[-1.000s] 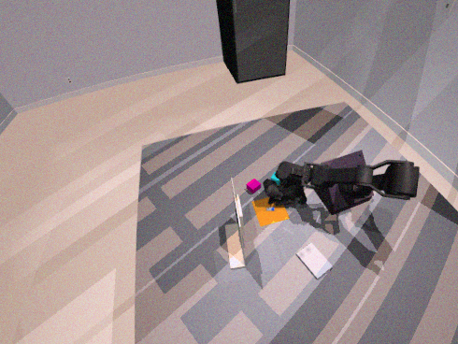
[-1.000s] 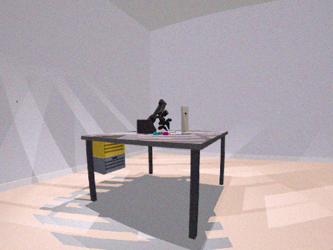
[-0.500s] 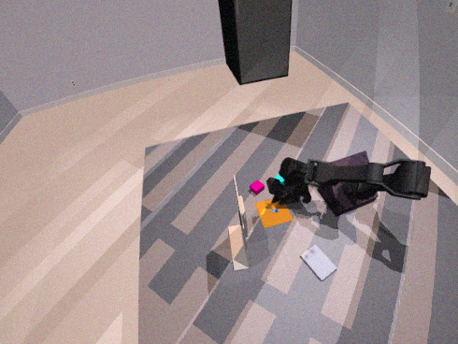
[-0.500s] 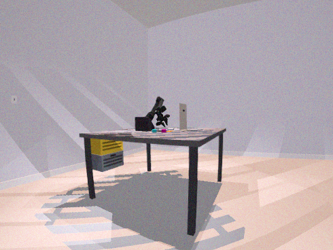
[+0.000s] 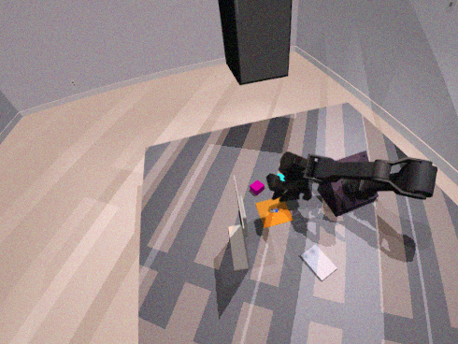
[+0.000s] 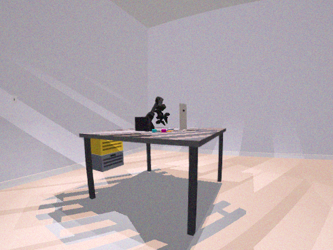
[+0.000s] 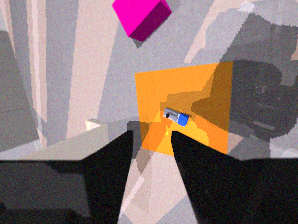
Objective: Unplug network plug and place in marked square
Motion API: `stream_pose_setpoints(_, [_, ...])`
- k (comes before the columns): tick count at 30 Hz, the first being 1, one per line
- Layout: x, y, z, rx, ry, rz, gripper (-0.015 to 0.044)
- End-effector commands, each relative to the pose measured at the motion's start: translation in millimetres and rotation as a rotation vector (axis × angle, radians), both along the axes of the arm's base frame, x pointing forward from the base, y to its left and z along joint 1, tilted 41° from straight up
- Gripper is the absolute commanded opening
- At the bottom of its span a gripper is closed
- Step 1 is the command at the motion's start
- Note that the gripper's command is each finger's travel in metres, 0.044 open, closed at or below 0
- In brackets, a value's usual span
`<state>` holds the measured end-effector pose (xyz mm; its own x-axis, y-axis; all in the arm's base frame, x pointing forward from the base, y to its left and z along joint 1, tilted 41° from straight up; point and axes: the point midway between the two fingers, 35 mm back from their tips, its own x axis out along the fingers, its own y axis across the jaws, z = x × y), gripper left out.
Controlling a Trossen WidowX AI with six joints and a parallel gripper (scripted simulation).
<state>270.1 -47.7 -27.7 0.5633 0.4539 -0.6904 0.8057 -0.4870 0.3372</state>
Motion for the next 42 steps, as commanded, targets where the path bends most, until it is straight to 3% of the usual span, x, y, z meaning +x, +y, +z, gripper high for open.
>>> stream_pose_setpoints(1, [1.2, -4.5, 5.7, -0.002, -0.007, 0.004, 0.0156])
stream_pose_setpoints(42, [-3.7, -41.0, 49.1, 0.000, -0.001, -0.001, 0.0156])
